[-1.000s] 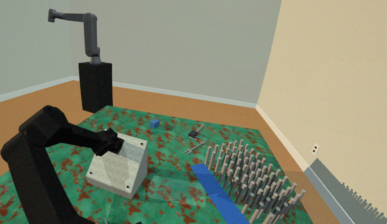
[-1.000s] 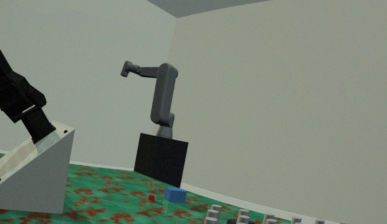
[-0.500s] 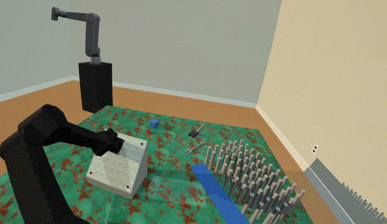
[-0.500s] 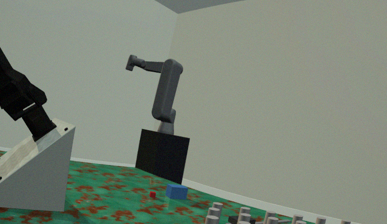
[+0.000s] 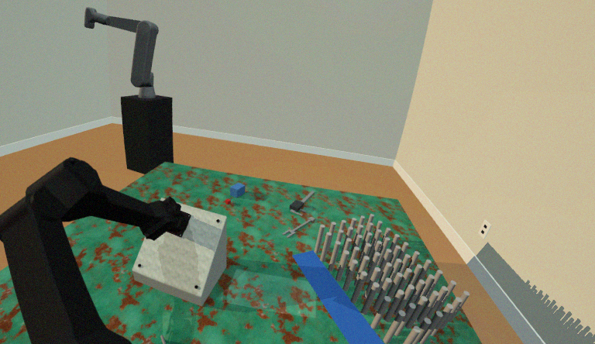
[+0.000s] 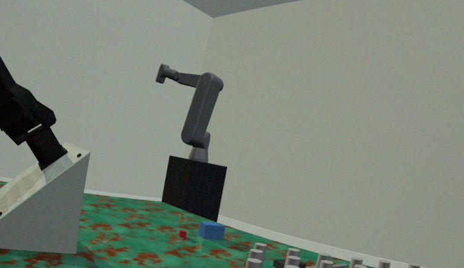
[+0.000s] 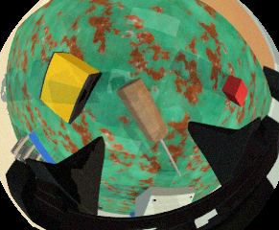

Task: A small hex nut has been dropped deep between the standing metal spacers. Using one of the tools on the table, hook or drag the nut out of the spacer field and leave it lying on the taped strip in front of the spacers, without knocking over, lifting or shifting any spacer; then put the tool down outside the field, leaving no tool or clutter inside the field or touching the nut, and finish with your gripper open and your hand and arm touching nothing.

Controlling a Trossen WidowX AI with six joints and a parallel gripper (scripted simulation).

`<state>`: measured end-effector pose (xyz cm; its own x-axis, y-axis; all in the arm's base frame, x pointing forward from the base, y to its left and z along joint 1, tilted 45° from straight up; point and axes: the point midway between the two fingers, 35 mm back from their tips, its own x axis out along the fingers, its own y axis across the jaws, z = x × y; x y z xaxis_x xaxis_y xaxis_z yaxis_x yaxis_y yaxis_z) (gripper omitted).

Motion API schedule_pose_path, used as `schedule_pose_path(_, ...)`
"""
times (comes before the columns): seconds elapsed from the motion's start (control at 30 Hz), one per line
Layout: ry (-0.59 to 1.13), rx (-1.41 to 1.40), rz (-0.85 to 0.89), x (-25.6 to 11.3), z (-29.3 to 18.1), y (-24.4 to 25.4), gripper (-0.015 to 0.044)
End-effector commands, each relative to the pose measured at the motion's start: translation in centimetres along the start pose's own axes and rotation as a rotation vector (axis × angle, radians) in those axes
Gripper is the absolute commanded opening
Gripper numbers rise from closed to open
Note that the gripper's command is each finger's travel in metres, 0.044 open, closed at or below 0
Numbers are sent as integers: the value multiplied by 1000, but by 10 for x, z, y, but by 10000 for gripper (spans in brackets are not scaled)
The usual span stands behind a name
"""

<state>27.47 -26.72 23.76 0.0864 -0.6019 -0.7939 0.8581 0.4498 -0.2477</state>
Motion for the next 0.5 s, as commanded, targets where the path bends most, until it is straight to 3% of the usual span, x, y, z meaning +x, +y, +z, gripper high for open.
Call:
schedule_pose_path(0.0,21,871,61,-5,-4,0,440)
schedule_pose_path(0.47,83,1881,83,-7,-3,-1,440)
